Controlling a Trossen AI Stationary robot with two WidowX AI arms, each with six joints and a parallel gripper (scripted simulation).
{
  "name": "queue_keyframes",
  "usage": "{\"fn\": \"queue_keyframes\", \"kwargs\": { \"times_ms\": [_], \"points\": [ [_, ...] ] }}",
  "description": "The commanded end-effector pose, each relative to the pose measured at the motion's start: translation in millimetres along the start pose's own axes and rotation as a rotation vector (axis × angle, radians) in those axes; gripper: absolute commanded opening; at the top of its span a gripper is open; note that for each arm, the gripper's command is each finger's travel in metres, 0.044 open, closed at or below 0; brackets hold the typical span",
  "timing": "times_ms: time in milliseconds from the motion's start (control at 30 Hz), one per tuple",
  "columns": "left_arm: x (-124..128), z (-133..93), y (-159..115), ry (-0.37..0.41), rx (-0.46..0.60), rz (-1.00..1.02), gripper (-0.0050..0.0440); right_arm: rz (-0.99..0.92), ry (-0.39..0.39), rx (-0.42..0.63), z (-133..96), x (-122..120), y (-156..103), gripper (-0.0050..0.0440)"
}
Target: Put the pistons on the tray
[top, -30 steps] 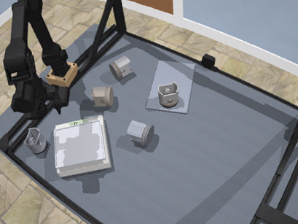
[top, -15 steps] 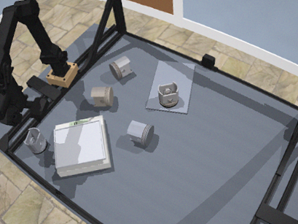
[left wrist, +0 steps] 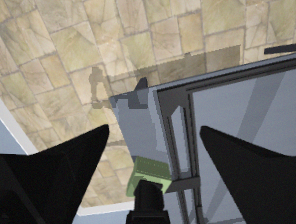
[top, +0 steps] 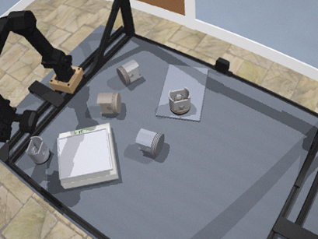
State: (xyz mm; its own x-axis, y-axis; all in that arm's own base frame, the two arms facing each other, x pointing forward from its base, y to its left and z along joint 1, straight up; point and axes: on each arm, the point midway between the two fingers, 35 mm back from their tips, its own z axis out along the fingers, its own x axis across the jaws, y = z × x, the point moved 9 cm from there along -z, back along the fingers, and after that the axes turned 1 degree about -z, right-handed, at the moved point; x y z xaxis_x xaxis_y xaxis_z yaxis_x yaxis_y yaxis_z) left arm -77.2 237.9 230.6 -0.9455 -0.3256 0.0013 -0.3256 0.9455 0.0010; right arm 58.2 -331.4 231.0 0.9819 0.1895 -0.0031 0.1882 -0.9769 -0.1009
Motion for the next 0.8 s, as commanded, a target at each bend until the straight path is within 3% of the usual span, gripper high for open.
{"fn": "queue_keyframes", "kwargs": {
  "times_ms": [0, 767],
  "points": [
    [0, 0, 0, -0.001, 0.001, 0.001, 0.0440, -0.004, -0.002, 0.032, 4, -1, 4, 0.0378],
    [0, 0, 0, -0.001, 0.001, 0.001, 0.0440, -0.004, -0.002, 0.032, 39, -1, 8, 0.0378]
  ]
}}
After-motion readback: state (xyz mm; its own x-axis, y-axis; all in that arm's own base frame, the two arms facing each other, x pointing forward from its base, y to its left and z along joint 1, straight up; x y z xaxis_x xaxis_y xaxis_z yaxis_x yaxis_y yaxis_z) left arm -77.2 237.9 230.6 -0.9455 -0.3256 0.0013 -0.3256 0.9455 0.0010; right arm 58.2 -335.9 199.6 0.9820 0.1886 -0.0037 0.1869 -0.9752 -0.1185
